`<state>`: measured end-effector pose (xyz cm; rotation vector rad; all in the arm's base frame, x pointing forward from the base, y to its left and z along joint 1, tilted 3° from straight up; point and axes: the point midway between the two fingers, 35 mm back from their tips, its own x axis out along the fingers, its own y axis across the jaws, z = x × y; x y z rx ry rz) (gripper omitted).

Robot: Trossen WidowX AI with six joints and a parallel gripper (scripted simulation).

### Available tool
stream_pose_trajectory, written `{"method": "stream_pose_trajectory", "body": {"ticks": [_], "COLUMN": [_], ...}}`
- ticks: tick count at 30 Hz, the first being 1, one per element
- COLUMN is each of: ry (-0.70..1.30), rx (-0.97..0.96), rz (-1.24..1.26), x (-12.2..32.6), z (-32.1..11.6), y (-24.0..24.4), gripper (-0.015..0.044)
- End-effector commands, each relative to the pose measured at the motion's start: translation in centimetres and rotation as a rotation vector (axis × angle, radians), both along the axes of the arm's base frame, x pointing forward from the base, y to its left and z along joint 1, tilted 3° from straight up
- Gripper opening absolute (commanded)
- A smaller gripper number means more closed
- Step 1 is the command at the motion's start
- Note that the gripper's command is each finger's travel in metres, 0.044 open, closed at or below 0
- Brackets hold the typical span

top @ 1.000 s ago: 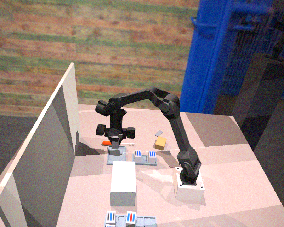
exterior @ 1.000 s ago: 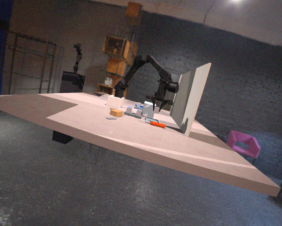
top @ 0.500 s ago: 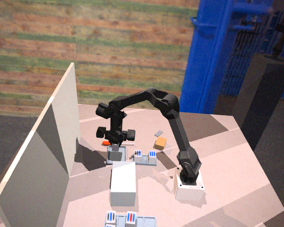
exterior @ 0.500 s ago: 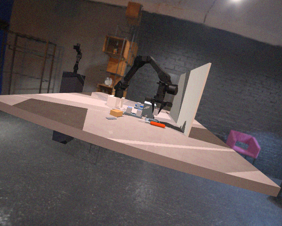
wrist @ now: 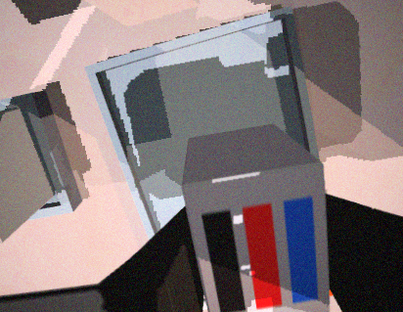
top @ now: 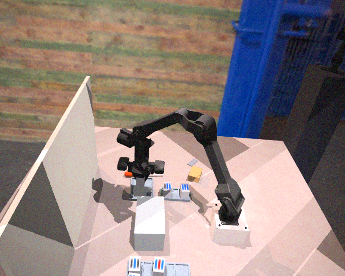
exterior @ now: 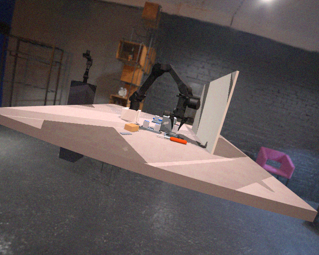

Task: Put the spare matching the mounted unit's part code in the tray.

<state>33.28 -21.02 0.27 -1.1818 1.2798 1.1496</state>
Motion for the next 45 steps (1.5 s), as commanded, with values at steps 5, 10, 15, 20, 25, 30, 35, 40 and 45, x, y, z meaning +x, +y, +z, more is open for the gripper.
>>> {"method": "stream_pose_trajectory", "body": {"ticks": [5,10,15,20,25,30,35,40,45], "ry": [0.005,0.005,0.005,0.006,0.006,0.001,0.001,0.001,0.001], "rx": [-0.003,-0.003,-0.003,-0.003,-0.003,0.0,0.0,0.0,0.0], "rz": [0.003,0.003,0.003,0.003,0.003,0.0,0.0,0.0,0.0], "x": [-0.3,-0.4,-0.5,-0.6,-0.7,-0.5,-0.5,-0.5,-0.4], "z": [-1.0,-1.4,-1.9,-2.4,-2.8,-2.4,-2.4,-2.4,-2.2], "y": [0.0,0.0,0.1,0.1,0.1,0.1,0.1,0.1,0.1], "gripper": [0.0,0.0,0.0,0.0,0.0,0.0105,0.0236,0.0368,0.044]}}
